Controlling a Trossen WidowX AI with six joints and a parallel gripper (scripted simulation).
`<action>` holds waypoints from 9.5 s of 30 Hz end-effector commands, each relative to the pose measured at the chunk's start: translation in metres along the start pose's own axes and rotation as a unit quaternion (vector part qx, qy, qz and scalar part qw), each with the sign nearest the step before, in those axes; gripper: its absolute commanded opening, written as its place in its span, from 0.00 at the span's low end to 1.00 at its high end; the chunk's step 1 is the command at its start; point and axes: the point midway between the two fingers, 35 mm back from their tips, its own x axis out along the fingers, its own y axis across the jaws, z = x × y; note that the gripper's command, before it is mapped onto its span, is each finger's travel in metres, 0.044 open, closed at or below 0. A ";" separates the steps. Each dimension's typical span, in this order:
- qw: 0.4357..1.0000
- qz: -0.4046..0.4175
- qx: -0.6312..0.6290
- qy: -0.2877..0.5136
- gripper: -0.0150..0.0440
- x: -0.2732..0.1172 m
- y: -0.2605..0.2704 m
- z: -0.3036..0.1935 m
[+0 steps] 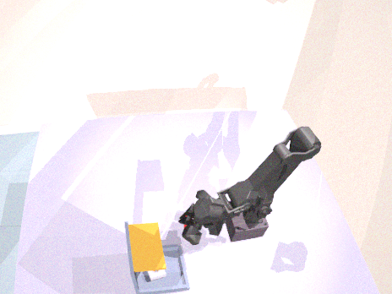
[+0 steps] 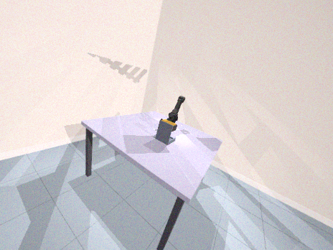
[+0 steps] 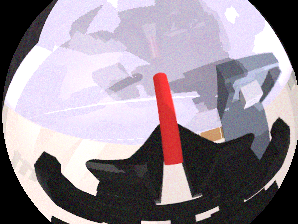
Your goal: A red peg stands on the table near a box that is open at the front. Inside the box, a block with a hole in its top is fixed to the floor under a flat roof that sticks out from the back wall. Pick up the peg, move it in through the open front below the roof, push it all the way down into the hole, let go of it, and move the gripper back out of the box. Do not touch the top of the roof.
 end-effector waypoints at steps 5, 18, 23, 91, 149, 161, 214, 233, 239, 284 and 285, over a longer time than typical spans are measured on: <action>1.000 -0.003 0.003 0.006 0.25 -0.007 -0.002 -0.010; 1.000 -0.003 0.003 0.006 0.25 -0.019 -0.001 -0.022; 1.000 -0.002 0.004 0.006 0.25 -0.024 0.000 -0.025; 0.987 -0.117 -0.107 0.007 0.25 -0.037 -0.142 -0.025; 0.983 -0.134 -0.122 0.008 0.25 -0.009 -0.185 -0.051; 0.983 -0.134 -0.122 0.009 0.25 -0.006 -0.187 -0.055; 0.983 -0.134 -0.122 0.009 0.25 0.016 -0.194 -0.045; 0.983 -0.134 -0.122 0.009 0.25 0.025 -0.194 -0.037; 0.983 -0.134 -0.122 0.009 0.25 0.026 -0.194 -0.036; 0.983 -0.139 -0.114 0.022 0.48 0.022 -0.198 -0.045; 0.983 -0.139 -0.114 0.022 0.52 0.022 -0.198 -0.045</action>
